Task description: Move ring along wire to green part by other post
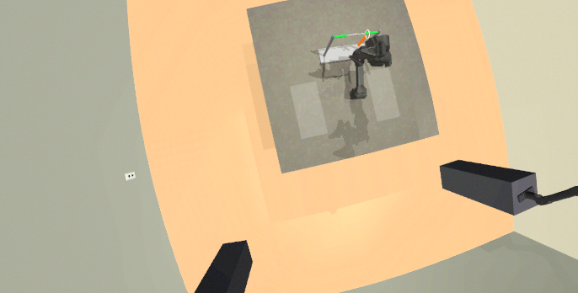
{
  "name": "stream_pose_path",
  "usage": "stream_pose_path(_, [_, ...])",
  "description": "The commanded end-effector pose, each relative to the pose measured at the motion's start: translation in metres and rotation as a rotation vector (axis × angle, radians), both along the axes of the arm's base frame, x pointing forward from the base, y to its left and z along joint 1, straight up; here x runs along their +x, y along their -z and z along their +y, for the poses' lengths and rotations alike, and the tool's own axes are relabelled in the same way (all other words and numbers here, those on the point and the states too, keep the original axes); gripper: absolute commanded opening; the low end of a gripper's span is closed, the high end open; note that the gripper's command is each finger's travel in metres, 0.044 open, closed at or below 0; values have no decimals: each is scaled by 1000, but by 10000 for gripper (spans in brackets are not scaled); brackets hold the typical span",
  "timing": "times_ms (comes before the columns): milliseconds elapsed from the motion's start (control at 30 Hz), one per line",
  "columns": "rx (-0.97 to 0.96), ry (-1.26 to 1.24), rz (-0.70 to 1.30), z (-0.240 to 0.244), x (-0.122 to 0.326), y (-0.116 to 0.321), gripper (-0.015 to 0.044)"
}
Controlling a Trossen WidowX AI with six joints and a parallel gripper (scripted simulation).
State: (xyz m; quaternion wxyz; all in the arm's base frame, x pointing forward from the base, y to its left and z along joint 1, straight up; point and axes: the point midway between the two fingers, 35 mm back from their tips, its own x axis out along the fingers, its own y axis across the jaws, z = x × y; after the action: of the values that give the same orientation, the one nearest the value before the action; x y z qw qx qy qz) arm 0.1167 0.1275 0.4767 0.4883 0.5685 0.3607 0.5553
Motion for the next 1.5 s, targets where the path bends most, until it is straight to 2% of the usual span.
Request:
stream_pose_path(0, [2,5,-3,-1,0,0,374])
stream_pose_path(267, [83,209,-146,-23,-6,-9,164])
stream_pose_path(867, [140,644,-560,-44,-35,-13,160])
stream_pose_path(1467, [-16,948,-999,-25,-46,11,160])
